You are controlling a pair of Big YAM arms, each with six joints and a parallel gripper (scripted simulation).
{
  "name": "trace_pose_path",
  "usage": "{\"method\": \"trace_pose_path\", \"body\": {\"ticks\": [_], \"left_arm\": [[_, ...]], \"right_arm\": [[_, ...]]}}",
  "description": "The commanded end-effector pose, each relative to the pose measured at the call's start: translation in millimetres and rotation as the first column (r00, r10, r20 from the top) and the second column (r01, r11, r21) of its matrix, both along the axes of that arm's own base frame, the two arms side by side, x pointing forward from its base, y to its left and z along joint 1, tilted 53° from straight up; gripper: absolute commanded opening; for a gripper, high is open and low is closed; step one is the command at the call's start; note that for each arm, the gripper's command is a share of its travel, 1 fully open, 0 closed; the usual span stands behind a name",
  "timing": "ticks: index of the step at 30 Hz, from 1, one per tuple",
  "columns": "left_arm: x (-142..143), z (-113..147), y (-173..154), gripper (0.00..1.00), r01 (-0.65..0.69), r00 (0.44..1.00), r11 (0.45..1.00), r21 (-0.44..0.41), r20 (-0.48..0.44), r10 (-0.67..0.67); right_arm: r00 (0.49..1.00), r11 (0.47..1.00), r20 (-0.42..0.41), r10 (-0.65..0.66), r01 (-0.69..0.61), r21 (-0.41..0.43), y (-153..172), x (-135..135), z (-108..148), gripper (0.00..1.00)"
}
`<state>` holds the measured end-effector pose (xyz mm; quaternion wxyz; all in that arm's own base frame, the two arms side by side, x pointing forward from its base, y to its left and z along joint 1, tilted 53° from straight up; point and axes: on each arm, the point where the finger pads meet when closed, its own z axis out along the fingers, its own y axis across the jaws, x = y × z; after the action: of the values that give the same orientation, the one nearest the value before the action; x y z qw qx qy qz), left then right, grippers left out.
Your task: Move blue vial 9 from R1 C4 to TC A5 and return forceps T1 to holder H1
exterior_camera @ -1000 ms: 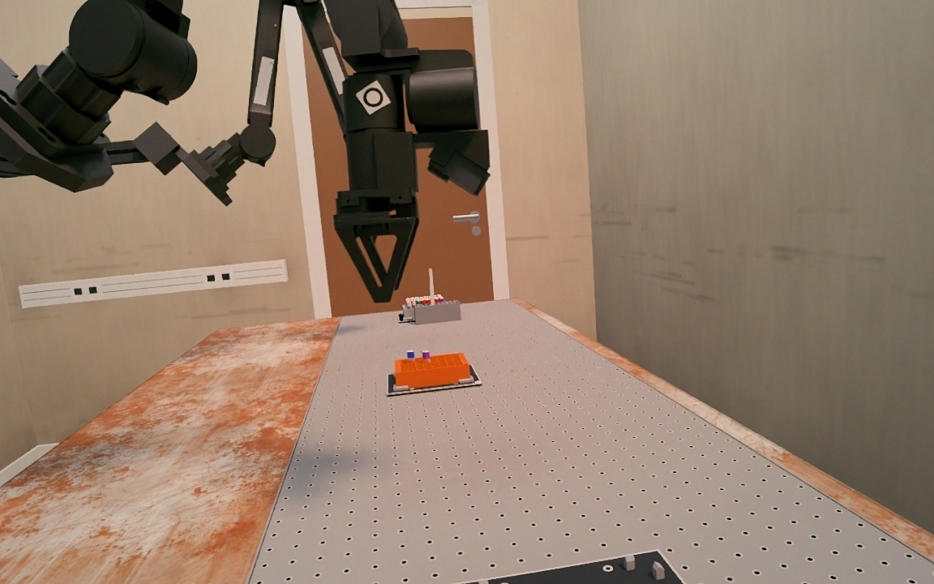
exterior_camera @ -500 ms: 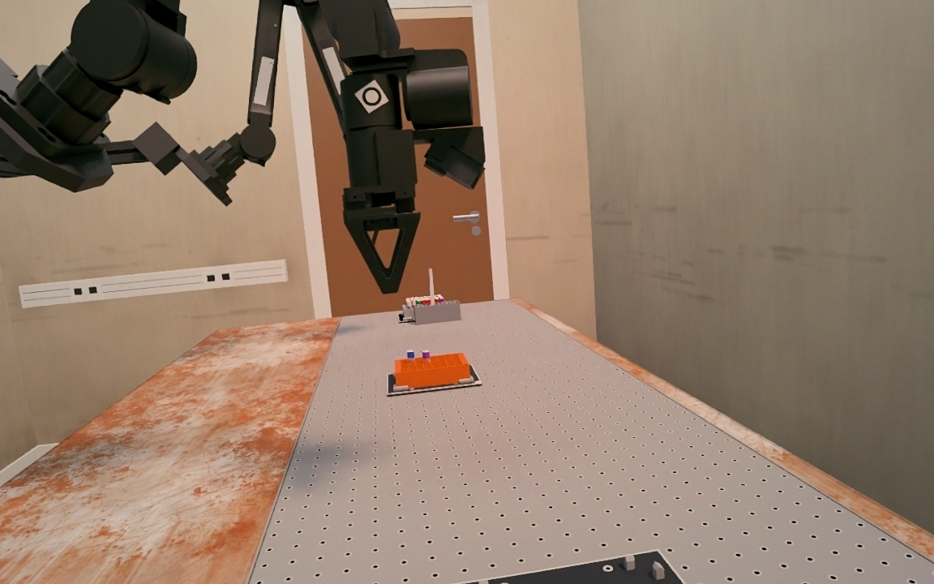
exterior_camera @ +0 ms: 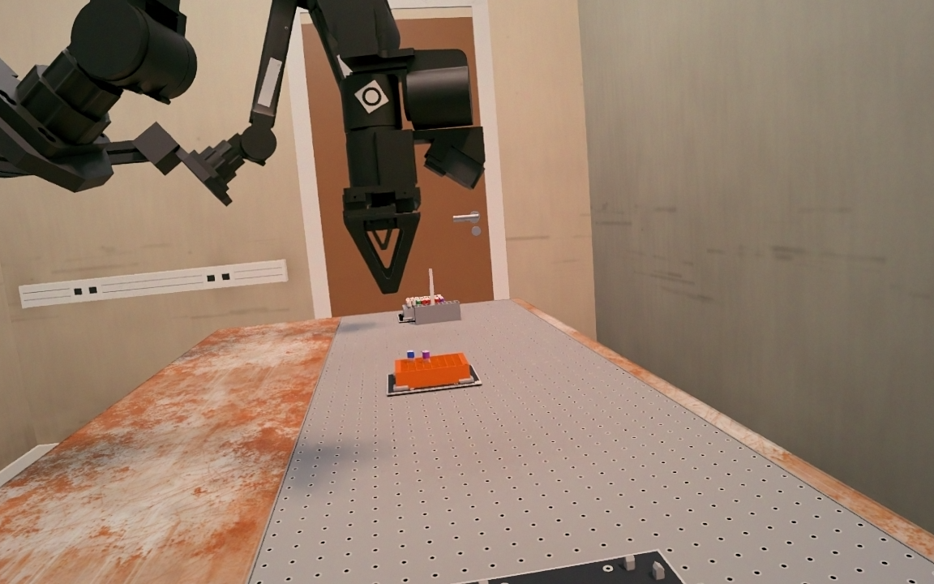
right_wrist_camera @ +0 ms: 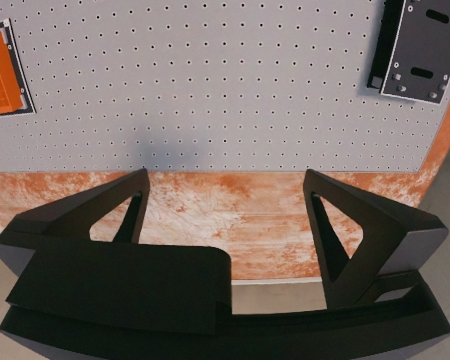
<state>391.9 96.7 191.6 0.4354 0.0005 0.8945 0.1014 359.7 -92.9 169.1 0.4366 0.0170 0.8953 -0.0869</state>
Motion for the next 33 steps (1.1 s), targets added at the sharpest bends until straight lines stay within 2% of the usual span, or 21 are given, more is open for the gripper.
{"method": "trace_pose_path", "body": {"ticks": [1,33], "left_arm": [[9.7,8.1,3.6,0.24,0.016,1.000,1.000,0.013,-0.009,-0.016],[86.8,69.6,70.1,0.24,0.009,1.000,1.000,0.014,-0.006,-0.009]], "right_arm": [[1.000,1.000,0.010,0.000,0.000,-0.012,-2.2,2.0,6.2,1.00],[1.000,1.000,0.010,0.000,0.000,-0.012,-2.2,2.0,6.2,1.00]]}}
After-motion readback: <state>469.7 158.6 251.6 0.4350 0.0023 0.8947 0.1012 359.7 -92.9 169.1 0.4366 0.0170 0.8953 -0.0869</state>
